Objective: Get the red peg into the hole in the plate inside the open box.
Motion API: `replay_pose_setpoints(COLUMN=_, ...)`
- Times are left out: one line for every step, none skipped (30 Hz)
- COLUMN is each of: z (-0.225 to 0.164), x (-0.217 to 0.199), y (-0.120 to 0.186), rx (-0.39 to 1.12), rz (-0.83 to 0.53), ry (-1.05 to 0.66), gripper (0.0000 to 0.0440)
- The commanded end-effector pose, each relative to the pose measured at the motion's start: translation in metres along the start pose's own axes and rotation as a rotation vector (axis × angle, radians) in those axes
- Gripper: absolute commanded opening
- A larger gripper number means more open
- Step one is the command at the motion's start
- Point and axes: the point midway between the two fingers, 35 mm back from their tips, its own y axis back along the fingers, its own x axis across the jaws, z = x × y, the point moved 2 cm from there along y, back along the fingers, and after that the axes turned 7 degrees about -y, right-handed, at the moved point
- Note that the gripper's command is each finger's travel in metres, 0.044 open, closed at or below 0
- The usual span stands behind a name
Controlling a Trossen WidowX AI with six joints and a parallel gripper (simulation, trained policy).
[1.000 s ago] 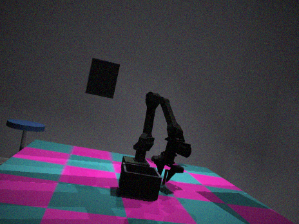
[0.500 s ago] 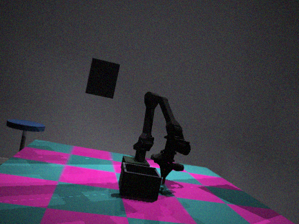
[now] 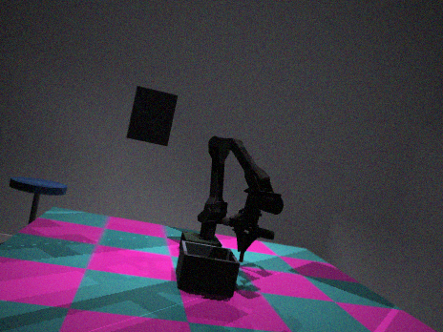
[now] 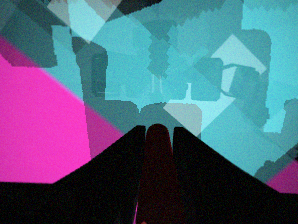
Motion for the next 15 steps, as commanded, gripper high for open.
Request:
replay_pose_setpoints(z=0.010, x=0.004, y=0.011, rx=-0.029, rz=0.016, ry=0.016, gripper=0.0000)
replay_pose_setpoints(z=0.013, x=0.006, y=0.014, rx=-0.036, rz=0.021, ry=0.018, gripper=0.0000)
replay_pose_setpoints(z=0.016, x=0.007, y=0.018, rx=-0.043, rz=0.025, ry=0.020, gripper=0.0000)
replay_pose_setpoints(z=0.019, x=0.009, y=0.021, rx=-0.049, rz=0.029, ry=0.021, gripper=0.0000)
replay_pose_setpoints(z=0.022, x=0.010, y=0.024, rx=-0.055, rz=0.033, ry=0.021, gripper=0.0000)
replay_pose_setpoints(z=0.026, x=0.011, y=0.027, rx=-0.061, rz=0.037, ry=0.022, gripper=0.0000)
replay_pose_setpoints(z=0.029, x=0.013, y=0.030, rx=-0.067, rz=0.040, ry=0.021, gripper=0.0000)
replay_pose_setpoints(z=0.033, x=0.015, y=0.033, rx=-0.073, rz=0.044, ry=0.020, gripper=0.0000)
replay_pose_setpoints(z=0.036, x=0.016, y=0.036, rx=-0.079, rz=0.048, ry=0.019, gripper=0.0000)
replay_pose_setpoints(z=0.040, x=0.018, y=0.039, rx=-0.084, rz=0.052, ry=0.017, gripper=0.0000)
replay_pose_setpoints(z=0.044, x=0.020, y=0.041, rx=-0.090, rz=0.055, ry=0.014, gripper=0.0000)
replay_pose_setpoints(z=0.048, x=0.021, y=0.044, rx=-0.095, rz=0.058, ry=0.011, gripper=0.0000)
replay_pose_setpoints(z=0.052, x=0.023, y=0.046, rx=-0.100, rz=0.060, ry=0.007, gripper=0.0000)
replay_pose_setpoints(z=0.056, x=0.024, y=0.048, rx=-0.105, rz=0.061, ry=0.003, gripper=0.0000)
replay_pose_setpoints(z=0.061, x=0.025, y=0.050, rx=-0.108, rz=0.062, ry=-0.002, gripper=0.0000)
